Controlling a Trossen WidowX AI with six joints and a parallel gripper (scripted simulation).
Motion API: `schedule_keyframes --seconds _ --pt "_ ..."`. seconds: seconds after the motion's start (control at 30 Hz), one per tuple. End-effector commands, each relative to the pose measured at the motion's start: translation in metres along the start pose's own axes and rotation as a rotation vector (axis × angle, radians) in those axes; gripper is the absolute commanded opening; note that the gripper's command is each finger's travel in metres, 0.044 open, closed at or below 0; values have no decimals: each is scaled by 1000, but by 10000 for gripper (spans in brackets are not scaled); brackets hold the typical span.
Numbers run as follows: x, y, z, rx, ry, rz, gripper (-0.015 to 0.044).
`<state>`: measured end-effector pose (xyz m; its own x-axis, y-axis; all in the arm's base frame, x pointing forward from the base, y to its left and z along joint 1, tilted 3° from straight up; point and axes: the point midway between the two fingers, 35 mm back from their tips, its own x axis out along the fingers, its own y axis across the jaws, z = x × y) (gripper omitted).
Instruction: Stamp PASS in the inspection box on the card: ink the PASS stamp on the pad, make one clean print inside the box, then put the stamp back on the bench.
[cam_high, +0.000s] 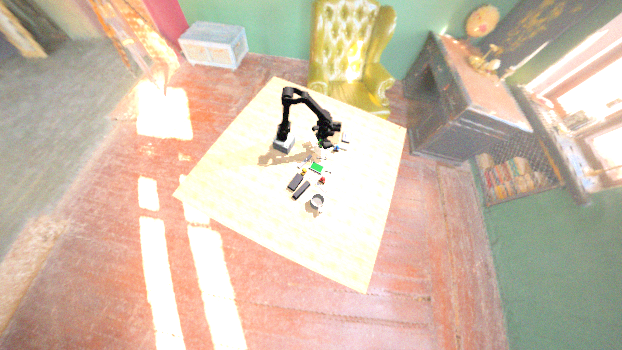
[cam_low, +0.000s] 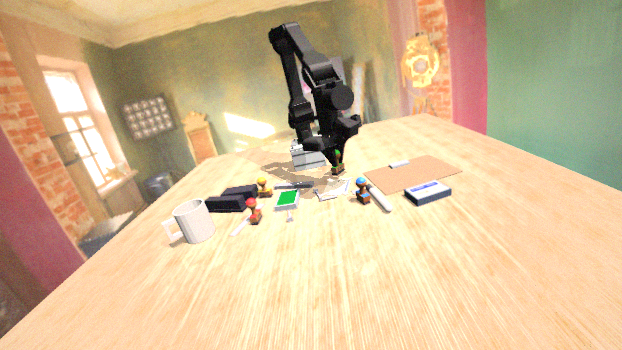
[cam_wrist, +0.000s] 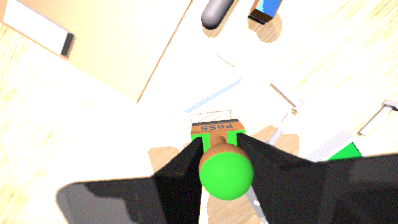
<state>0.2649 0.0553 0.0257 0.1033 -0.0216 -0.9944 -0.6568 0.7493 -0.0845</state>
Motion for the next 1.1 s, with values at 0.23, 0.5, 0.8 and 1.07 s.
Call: schedule_keyframes --seconds 0.23,0.5,0.8,1.07 --pt "10 1 -3 -6 9 1 0" --pt "15 1 -4 -5 8 0 0" --pt "21 2 -4 -4 8 0 0" --pt "27 2 -5 -3 7 0 0"
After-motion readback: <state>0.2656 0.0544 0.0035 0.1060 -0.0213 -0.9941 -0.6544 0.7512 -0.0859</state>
